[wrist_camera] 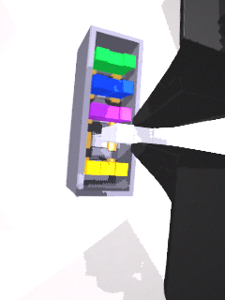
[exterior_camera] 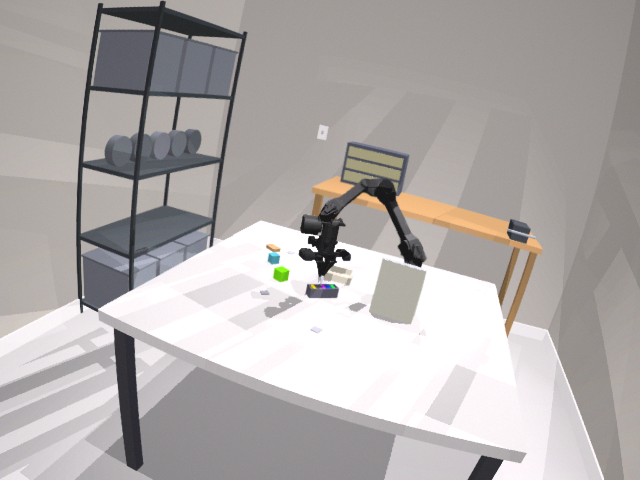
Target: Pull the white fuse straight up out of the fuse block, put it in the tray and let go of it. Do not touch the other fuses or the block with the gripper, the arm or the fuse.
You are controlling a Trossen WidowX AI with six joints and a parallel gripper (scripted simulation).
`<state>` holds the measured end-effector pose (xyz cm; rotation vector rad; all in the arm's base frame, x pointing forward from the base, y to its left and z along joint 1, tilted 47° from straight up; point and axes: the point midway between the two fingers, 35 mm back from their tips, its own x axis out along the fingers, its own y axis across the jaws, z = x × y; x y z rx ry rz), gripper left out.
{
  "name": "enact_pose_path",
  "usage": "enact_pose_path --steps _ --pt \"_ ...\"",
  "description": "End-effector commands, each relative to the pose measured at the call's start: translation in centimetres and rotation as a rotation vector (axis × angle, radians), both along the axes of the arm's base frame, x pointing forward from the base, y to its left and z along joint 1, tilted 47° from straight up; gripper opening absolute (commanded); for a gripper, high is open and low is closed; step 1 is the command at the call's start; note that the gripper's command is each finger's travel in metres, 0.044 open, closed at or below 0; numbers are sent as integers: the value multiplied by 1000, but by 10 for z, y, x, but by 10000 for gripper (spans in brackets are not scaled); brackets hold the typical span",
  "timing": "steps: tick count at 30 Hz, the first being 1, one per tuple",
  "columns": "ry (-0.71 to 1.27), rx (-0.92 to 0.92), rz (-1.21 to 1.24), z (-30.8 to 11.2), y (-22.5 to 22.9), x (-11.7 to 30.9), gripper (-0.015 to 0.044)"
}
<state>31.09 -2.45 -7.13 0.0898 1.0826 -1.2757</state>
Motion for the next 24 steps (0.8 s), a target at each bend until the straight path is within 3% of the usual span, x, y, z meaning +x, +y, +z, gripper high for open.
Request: enact_pose_path --steps 1,10,24 --pt "-7 5 -6 4 5 2 0" --pt "-7 7 -6 13 8 4 0" --pt "-9 29 0 80 -54 12 0"
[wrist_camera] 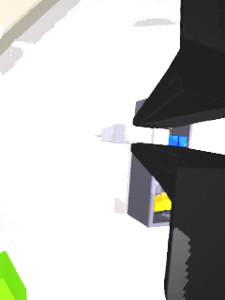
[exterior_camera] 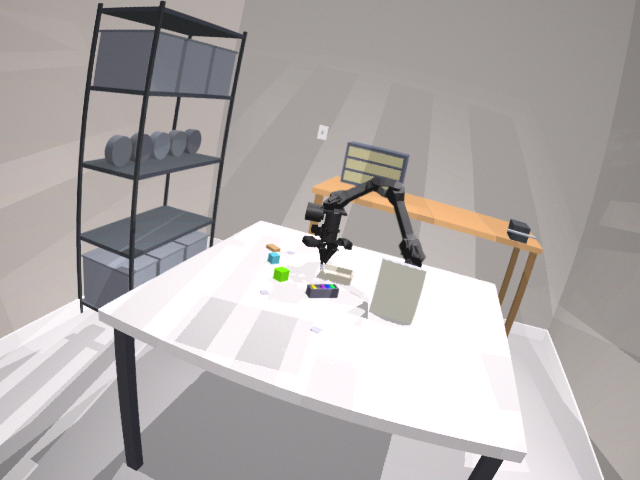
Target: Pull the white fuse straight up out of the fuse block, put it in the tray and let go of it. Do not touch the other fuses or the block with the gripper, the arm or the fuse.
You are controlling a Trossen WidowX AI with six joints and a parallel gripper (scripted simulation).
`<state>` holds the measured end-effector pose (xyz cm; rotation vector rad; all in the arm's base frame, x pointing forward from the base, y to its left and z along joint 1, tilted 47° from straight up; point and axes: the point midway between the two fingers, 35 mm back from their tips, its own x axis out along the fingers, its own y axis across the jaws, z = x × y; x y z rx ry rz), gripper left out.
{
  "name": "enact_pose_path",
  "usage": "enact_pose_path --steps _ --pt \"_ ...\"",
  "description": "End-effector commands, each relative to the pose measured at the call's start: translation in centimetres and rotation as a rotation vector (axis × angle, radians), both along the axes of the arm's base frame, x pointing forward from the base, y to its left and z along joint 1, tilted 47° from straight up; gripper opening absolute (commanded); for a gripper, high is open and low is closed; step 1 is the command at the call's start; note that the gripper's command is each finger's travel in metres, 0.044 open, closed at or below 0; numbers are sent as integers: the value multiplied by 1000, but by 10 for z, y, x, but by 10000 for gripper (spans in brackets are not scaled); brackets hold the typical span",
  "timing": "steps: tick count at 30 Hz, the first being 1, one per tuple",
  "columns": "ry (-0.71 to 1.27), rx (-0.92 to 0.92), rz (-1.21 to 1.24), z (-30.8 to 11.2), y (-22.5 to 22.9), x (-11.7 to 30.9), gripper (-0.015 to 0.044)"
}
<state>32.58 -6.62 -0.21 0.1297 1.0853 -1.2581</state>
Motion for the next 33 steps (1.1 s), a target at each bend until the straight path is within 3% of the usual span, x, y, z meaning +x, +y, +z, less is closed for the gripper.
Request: enact_pose_path --steps 1,20,33 --pt "12 -4 4 16 -17 -4 0" --pt "17 -38 -2 107 -103 -40 0" --pt "18 -40 -3 100 -115 -43 0"
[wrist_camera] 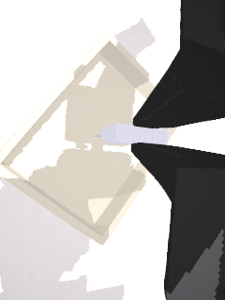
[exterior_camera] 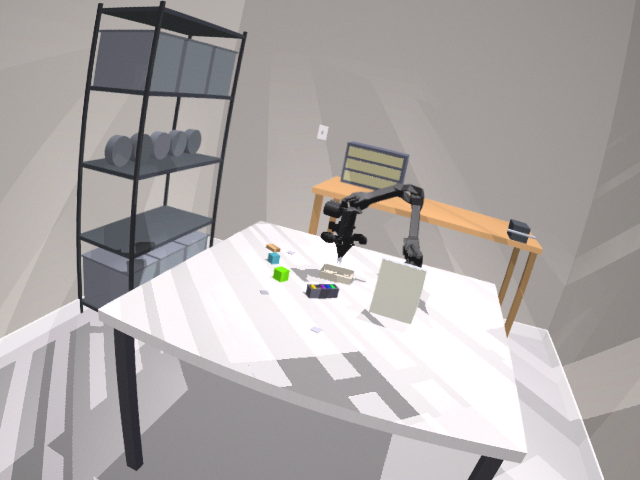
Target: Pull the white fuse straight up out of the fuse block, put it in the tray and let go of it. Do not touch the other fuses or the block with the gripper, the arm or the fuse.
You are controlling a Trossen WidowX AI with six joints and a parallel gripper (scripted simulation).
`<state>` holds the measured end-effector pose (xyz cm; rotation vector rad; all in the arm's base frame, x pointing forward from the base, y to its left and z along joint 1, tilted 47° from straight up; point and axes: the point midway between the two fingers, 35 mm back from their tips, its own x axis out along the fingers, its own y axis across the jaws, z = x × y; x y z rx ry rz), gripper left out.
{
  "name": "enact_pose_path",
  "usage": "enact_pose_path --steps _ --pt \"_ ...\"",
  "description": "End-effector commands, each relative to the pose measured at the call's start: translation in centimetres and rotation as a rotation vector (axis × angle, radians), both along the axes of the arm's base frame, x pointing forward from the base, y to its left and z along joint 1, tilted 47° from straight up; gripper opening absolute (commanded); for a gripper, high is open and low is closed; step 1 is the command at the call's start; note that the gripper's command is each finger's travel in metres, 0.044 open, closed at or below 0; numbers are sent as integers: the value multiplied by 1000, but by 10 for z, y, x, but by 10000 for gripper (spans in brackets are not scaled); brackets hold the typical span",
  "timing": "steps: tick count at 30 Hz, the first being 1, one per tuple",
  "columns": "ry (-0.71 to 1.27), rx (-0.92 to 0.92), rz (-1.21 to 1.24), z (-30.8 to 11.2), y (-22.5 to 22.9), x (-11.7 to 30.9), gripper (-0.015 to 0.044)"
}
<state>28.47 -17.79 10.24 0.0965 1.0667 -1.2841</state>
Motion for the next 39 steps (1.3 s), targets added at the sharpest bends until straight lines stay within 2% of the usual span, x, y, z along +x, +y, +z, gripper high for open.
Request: enact_pose_path --steps 1,19,31,35,39 --pt "9 0 1 -5 -5 -2 0" --pt "10 -2 1 -22 -23 -6 0" --pt "3 -8 -3 -19 -22 -4 315" --pt "9 0 1 3 4 -1 330" --pt "10 0 1 5 6 -1 330"
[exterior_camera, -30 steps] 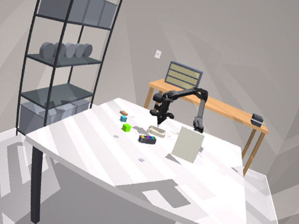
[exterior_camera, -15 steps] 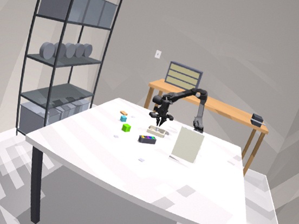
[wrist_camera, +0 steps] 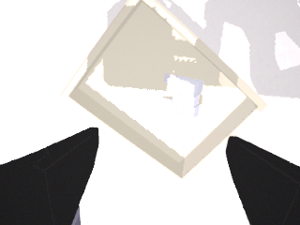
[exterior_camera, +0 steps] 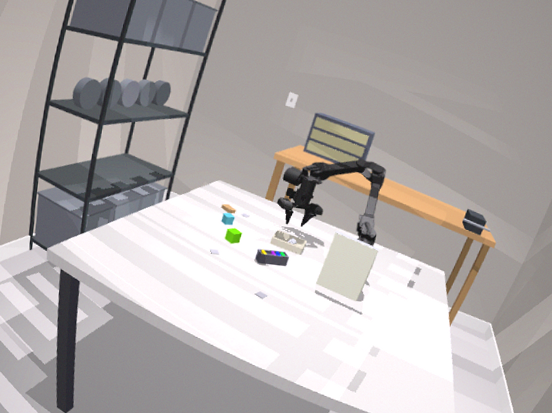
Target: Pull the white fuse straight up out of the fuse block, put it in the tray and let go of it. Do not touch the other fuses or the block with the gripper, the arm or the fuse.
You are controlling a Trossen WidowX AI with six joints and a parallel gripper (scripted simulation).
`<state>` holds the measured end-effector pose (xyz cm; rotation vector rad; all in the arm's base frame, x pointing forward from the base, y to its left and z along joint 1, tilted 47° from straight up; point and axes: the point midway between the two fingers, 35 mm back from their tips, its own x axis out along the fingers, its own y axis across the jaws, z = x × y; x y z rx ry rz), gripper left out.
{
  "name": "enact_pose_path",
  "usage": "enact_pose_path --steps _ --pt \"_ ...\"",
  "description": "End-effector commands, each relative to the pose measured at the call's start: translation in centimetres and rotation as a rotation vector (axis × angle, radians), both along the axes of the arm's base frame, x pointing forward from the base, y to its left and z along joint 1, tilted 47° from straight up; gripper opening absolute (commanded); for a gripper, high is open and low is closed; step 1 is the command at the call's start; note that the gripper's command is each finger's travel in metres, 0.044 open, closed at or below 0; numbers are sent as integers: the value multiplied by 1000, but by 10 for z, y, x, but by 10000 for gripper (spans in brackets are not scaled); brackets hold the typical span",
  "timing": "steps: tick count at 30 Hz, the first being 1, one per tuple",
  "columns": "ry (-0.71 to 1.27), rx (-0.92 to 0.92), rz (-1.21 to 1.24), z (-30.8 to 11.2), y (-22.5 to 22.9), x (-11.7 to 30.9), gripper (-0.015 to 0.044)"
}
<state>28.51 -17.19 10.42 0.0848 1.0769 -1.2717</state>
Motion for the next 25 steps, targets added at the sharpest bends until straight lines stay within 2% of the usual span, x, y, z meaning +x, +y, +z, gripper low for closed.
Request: enact_pose_path --steps 1,25 --pt "-1 -3 -13 4 0 -2 330" --pt "2 1 -7 3 1 -1 330"
